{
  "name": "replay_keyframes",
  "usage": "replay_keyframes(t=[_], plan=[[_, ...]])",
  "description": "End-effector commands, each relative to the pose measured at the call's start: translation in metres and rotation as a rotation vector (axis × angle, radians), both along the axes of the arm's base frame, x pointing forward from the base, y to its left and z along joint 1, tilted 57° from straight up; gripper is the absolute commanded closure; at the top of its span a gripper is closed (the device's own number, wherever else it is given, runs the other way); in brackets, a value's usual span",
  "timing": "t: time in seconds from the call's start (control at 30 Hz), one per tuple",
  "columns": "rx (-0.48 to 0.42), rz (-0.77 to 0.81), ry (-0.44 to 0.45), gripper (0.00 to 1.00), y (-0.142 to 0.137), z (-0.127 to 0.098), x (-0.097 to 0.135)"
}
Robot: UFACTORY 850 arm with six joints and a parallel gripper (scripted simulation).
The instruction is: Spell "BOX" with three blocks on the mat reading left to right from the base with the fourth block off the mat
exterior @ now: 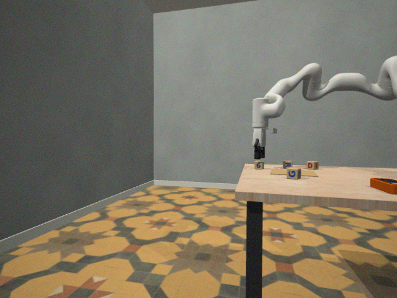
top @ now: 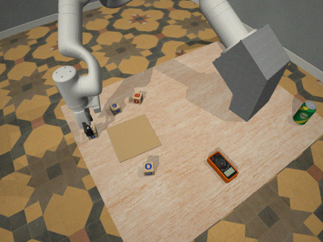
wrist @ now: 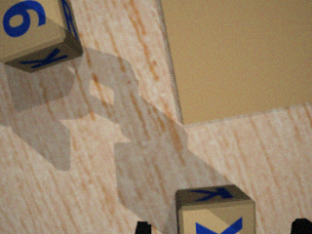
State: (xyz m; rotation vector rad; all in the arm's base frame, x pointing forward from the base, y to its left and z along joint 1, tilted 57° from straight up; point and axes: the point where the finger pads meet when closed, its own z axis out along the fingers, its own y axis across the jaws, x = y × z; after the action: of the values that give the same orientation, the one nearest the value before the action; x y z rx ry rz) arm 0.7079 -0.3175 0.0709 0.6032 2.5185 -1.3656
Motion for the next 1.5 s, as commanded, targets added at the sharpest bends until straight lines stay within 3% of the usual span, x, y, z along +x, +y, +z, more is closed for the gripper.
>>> replay_keyframes(t=[0.0, 0.8, 1.47], plan=[[0.0, 0.001, -0.001, 0.13, 0.001, 0.001, 0.001], [0.0, 0.001, -0.001, 0.13, -0.001, 0.0, 0.001], [0.0, 0.001, -0.001, 0.13, -0.039, -0.025, 0.0]])
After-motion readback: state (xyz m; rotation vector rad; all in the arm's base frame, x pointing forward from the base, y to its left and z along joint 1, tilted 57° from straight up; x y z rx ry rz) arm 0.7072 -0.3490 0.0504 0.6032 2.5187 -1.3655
